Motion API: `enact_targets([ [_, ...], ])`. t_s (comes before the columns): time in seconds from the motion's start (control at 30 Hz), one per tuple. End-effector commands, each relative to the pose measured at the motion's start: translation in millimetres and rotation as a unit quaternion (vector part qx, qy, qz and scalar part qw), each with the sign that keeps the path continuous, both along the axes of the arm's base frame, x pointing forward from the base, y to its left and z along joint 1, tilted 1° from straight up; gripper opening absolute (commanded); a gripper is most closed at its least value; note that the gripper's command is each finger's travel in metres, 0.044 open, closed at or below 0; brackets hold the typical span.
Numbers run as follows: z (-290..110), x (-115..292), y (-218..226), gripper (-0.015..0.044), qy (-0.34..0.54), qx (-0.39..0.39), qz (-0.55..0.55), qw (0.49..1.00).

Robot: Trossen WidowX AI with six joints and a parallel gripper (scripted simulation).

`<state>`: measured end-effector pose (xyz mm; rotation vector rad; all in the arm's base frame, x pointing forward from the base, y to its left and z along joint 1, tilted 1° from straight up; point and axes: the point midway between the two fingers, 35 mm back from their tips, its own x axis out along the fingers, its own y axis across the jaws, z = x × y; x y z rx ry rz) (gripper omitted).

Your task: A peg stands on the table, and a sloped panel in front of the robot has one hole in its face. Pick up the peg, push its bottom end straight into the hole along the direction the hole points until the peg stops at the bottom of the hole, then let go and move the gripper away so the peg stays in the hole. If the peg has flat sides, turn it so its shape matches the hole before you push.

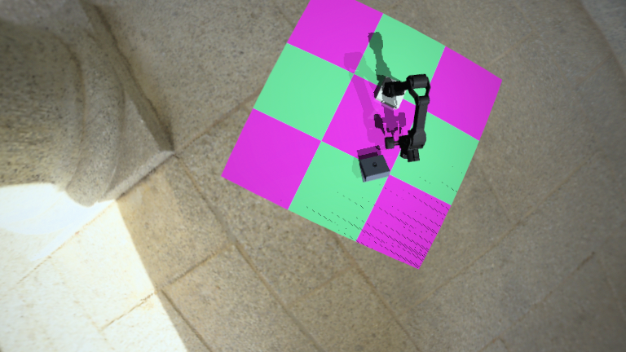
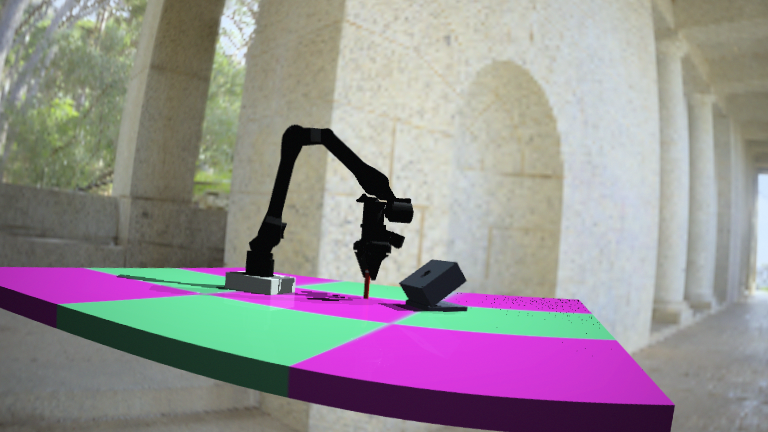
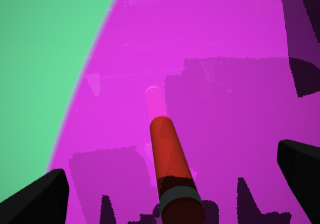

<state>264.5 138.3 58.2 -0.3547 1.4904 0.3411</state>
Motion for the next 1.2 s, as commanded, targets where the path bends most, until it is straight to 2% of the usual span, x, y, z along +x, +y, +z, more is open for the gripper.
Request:
enact_targets([
  [0.0, -8.1, -2.8, -0.5, 0.0440, 0.006, 0.001, -0.002, 1.000],
  [0.3, -16.8, -3.3, -0.9, 0.0440, 0.006, 0.001, -0.002, 1.000],
  [0.77, -13.8, -1.1, -0.8, 0.0072, 0.002, -0.001, 0.000, 1.000],
  [1.07, -13.2, -1.0, -0.8, 0.0000, 0.002, -0.001, 0.000, 1.000],
  [1.17, -7.4, -0.5, -0.4, 0.0000, 0.002, -0.001, 0.000, 1.000],
])
